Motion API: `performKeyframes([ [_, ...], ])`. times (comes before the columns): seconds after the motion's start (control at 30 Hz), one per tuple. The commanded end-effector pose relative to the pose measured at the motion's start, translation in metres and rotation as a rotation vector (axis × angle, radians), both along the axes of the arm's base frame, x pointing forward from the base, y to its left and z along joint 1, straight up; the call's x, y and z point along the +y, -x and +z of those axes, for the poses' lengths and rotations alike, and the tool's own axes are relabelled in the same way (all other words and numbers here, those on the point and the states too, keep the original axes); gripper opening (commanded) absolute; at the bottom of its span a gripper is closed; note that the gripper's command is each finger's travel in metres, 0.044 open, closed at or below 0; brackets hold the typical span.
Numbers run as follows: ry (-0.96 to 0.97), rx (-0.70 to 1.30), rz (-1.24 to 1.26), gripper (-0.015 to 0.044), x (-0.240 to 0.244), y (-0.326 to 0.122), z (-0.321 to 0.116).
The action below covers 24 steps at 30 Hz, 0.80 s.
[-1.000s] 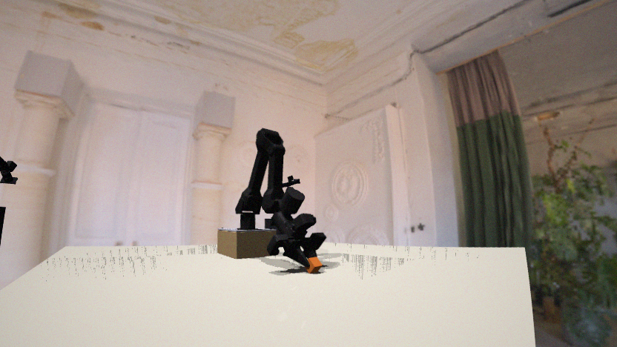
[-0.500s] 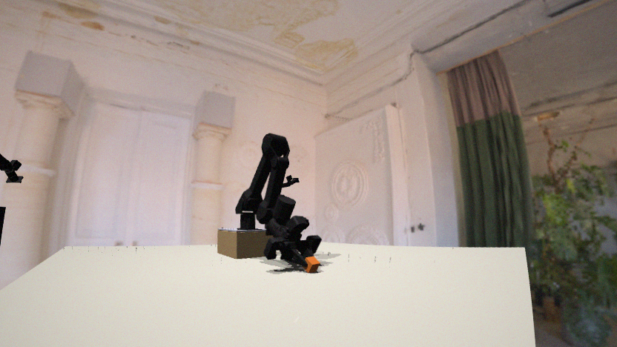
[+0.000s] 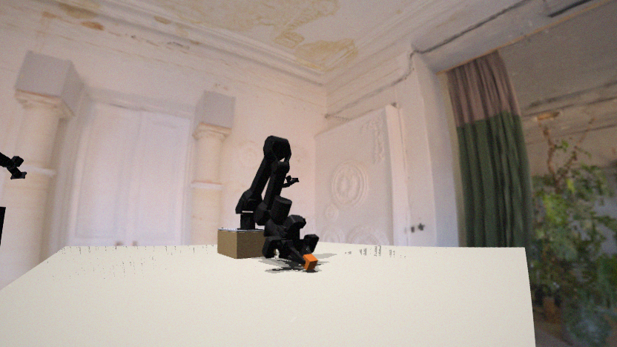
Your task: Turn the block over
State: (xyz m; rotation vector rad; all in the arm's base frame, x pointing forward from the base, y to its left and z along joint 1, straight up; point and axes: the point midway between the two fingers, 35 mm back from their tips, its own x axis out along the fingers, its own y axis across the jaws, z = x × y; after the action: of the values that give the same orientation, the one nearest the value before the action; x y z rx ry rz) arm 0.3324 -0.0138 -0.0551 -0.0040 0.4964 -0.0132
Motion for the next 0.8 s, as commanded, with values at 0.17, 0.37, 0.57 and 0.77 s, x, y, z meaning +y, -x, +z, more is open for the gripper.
performKeyframes([
  [0.17, -0.005, -0.002, 0.002, 0.0000, 0.0005, 0.0002, 0.0004],
  [0.37, -0.005, -0.002, 0.002, 0.0157, 0.0005, 0.0002, 0.0004],
  [0.57, -0.005, -0.002, 0.002, 0.0315, 0.0005, 0.0002, 0.0004],
  [0.77, -0.005, -0.002, 0.002, 0.0440, 0.0005, 0.0002, 0.0004],
])
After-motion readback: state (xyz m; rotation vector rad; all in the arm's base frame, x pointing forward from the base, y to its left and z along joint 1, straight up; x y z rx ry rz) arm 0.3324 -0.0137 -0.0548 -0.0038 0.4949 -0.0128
